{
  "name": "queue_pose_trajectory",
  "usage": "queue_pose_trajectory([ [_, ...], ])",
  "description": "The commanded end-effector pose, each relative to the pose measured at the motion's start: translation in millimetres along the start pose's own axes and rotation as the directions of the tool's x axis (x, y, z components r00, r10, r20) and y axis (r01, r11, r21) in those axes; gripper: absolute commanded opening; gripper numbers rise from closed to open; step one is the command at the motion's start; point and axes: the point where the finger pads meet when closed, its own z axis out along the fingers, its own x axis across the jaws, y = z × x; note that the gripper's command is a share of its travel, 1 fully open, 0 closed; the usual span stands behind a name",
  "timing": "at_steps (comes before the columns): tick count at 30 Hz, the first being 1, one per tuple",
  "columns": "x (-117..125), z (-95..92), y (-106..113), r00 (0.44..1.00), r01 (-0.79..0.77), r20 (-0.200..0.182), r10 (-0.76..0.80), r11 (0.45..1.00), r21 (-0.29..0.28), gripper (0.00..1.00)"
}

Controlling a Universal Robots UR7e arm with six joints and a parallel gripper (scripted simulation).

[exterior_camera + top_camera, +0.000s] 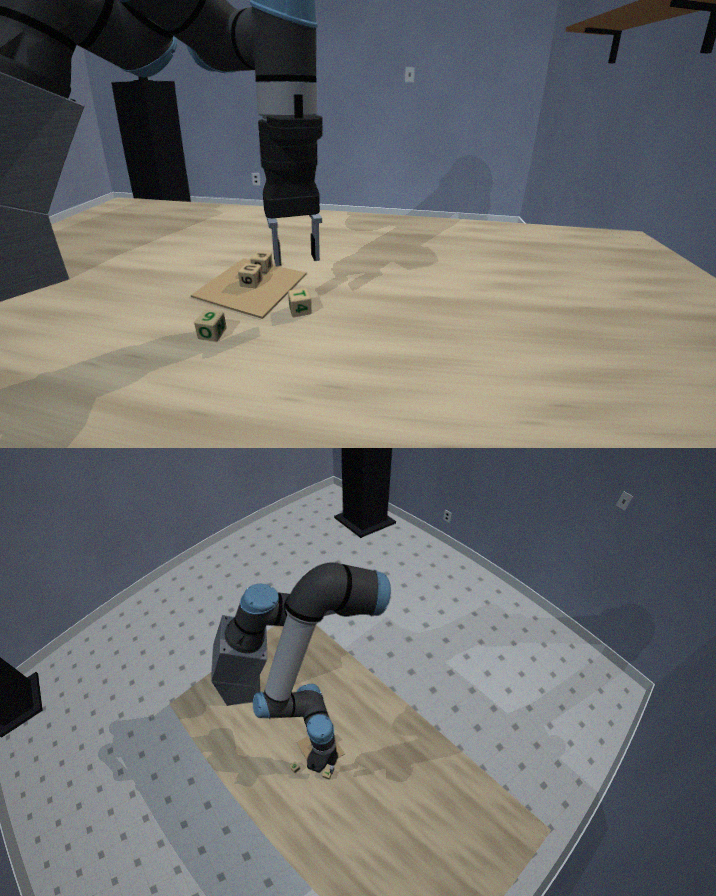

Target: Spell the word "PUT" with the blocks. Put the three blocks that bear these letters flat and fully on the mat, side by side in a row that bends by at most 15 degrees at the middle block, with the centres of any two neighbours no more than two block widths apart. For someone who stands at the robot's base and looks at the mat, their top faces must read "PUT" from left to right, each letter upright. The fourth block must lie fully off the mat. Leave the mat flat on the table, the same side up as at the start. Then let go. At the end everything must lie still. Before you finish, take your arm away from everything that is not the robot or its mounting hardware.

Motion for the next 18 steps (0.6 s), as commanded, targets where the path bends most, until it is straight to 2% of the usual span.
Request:
queue_pose_trajectory([
  [1,-2,5.6,-1,1.000,0.002,0.001,-0.002,1.000,0.002,0.94],
  [18,-2,28.1,-1,1.000,0.002,0.001,-0.002,1.000,0.002,0.94],
])
